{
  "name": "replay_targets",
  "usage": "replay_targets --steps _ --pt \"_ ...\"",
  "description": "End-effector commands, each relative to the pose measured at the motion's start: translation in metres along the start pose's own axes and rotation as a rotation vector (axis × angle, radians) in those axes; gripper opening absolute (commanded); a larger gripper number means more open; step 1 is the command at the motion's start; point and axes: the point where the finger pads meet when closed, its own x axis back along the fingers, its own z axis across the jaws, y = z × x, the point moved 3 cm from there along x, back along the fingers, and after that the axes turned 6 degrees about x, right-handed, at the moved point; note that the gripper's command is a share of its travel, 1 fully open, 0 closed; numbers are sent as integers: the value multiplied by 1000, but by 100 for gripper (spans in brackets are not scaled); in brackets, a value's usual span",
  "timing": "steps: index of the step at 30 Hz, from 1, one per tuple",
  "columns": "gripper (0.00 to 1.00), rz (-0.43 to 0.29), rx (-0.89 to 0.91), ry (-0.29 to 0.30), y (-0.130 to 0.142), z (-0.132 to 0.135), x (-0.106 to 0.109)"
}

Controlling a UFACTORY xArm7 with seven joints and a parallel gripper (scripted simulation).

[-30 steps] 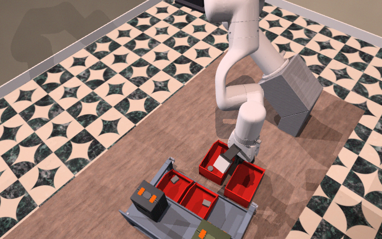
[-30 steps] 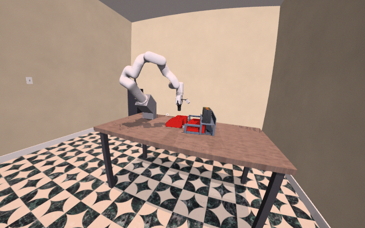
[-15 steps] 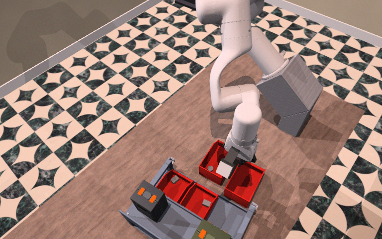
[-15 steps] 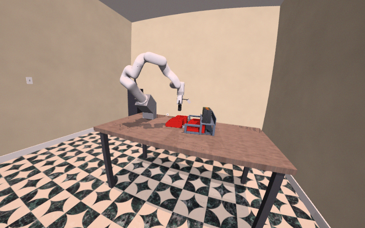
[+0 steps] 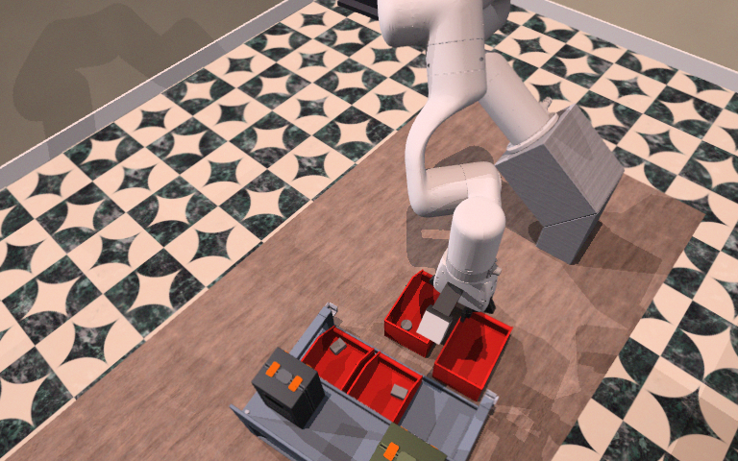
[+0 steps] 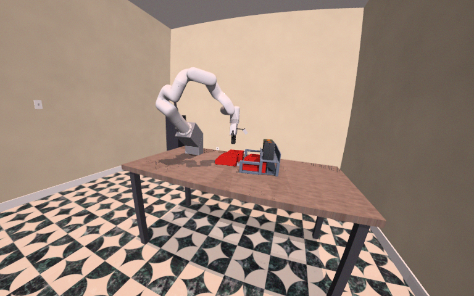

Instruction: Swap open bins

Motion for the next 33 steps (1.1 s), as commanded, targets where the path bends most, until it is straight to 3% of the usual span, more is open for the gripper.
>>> replay_targets --steps 1,18,33 --pt "26 4 0 -2 -1 -1 2" --pt "26 4 0 -2 -1 -1 0" --pt "26 4 1 -2 -2 -1 -14"
